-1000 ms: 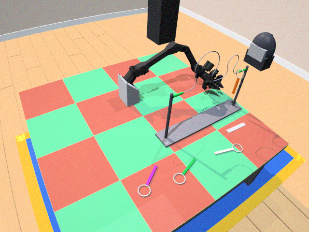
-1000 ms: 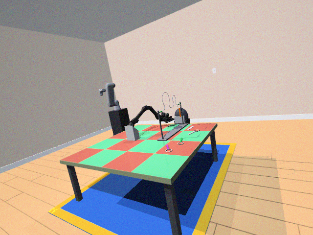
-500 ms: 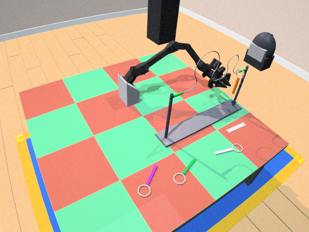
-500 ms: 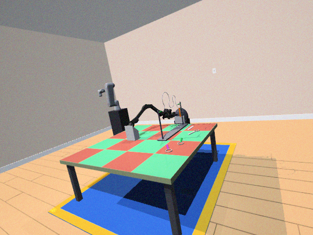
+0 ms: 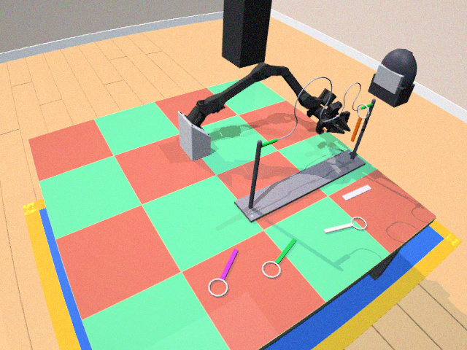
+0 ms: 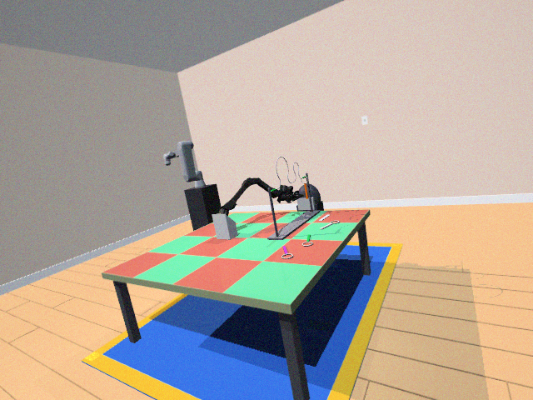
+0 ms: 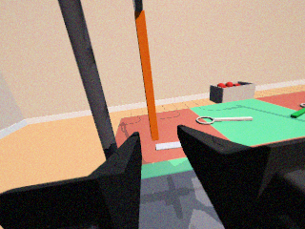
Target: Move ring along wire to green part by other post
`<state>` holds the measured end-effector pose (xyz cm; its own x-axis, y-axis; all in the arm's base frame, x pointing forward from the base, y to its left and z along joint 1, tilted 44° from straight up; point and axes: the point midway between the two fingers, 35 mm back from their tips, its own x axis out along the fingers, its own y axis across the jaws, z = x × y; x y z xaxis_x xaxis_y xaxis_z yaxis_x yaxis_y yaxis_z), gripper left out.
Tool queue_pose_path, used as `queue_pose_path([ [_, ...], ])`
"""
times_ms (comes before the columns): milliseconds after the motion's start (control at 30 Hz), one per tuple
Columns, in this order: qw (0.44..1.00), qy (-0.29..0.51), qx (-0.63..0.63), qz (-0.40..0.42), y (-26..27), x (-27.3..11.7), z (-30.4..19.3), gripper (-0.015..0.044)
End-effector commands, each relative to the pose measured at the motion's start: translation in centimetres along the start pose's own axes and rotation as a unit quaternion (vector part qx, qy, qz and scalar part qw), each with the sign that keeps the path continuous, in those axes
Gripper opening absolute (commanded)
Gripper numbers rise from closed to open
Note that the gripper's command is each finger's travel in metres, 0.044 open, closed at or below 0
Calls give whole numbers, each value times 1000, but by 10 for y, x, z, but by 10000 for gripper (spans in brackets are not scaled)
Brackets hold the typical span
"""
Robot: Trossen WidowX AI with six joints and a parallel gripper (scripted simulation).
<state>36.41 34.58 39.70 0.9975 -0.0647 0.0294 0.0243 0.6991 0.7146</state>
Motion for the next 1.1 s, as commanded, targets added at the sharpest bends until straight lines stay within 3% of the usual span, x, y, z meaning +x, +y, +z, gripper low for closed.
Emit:
queue_pose_path([
  [0, 1000, 2, 1, 1, 1, 6, -3, 160],
  [1067, 1000, 1, 0, 2, 3, 56, -2, 160],
])
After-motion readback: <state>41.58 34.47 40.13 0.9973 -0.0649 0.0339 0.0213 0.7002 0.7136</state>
